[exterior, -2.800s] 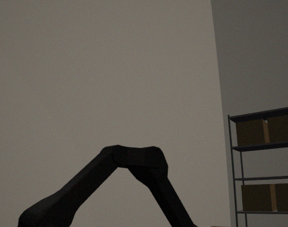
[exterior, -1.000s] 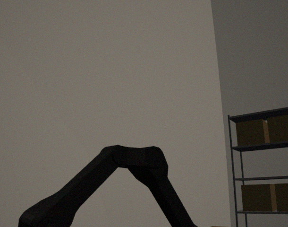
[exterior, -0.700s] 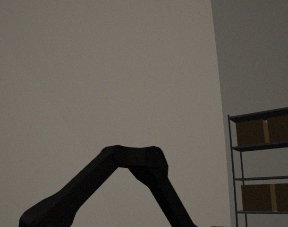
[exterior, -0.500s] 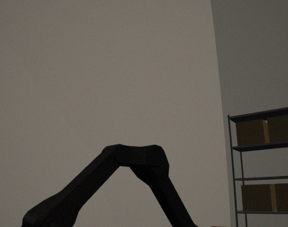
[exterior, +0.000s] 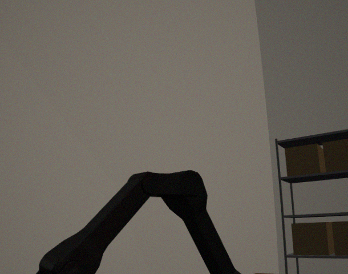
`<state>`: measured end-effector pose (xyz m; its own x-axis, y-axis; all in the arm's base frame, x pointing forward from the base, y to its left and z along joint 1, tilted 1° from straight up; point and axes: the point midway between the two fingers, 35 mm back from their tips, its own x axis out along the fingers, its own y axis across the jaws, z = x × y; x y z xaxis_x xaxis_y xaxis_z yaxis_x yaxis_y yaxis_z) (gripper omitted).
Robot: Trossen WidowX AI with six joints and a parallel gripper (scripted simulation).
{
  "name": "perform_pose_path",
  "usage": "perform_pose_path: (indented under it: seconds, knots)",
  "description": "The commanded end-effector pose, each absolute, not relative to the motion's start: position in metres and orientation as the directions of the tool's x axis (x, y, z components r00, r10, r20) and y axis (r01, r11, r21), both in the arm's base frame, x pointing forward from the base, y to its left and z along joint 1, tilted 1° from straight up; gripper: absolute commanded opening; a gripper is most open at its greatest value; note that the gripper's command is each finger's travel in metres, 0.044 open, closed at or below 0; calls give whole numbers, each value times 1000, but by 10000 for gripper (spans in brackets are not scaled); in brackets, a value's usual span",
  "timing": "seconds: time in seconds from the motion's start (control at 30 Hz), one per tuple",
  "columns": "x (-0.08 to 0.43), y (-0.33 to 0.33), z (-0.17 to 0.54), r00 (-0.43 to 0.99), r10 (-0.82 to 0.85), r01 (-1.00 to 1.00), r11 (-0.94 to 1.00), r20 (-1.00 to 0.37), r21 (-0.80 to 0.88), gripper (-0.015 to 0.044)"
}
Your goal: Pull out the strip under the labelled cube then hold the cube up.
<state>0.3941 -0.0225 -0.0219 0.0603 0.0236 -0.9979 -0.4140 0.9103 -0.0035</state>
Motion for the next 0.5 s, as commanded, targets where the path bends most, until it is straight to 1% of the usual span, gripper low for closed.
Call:
perform_pose_path:
  seconds: [0.0,0.47]
  knots:
    - [381,-28,-27,38,20,-412,911,-999,2,0]
    - [363,-36,-29,36,19,-412,911,-999,2,0]
